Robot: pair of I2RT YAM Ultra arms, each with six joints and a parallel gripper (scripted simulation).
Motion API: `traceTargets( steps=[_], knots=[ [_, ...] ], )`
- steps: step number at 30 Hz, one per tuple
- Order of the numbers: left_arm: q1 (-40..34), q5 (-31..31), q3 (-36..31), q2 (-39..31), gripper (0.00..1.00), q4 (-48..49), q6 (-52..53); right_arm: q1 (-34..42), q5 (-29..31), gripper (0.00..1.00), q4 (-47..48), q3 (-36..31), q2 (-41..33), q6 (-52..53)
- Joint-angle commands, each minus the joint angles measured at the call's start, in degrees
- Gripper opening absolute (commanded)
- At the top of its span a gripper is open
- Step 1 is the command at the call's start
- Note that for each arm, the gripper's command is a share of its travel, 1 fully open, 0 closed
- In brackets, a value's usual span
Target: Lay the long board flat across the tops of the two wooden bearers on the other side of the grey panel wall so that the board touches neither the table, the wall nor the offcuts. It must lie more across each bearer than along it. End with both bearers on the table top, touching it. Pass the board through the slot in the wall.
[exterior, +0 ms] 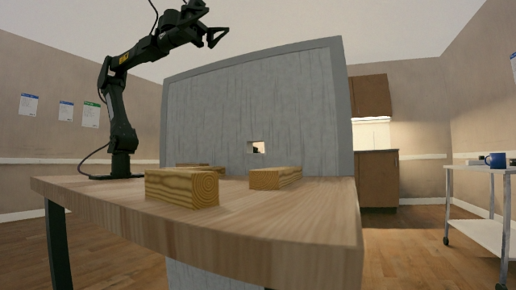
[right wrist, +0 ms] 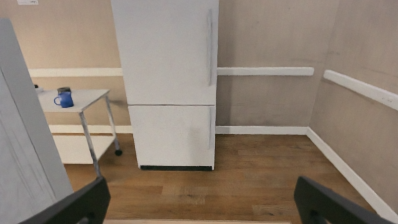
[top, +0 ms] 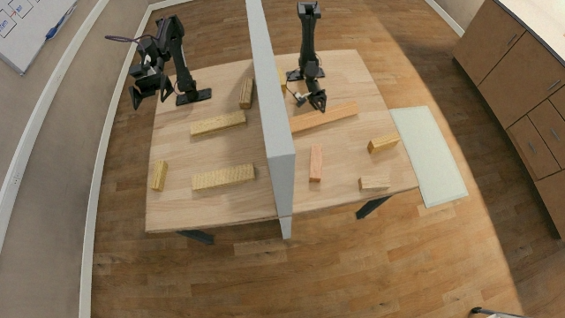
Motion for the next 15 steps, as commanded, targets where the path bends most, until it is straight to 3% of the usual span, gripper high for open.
traceTargets(
  steps=[1, 12, 13, 14, 15],
  knots=[
    [-0.6, -0.6, -0.3, -1.9, 0.00, 3.8, -0.6, -0.1, 0.6, 1.00, -0.4, 2.5, -1.2, 0.3],
    [-0.6, -0.7, -0.3, -2.4, 0.00, 3.0, -0.6, -0.1, 0.6, 1.00, -0.4, 2.5, -1.2, 0.3],
    [-0.9, -1.6, 0.2, -0.3, 0.00, 10.1, 0.0, -0.1, 0.6, 1.00, -0.4, 2.5, -1.2, 0.3],
    [-0.1, -0.8, -0.3, -2.3, 0.53, 3.5, -0.6, -0.1, 0.6, 1.00, -0.4, 2.5, -1.2, 0.3],
    [0.2, -0.8, -0.3, -2.5, 0.53, 3.7, -0.6, -0.1, 0.6, 1.00, -0.4, 2.5, -1.2, 0.3]
  ],
)
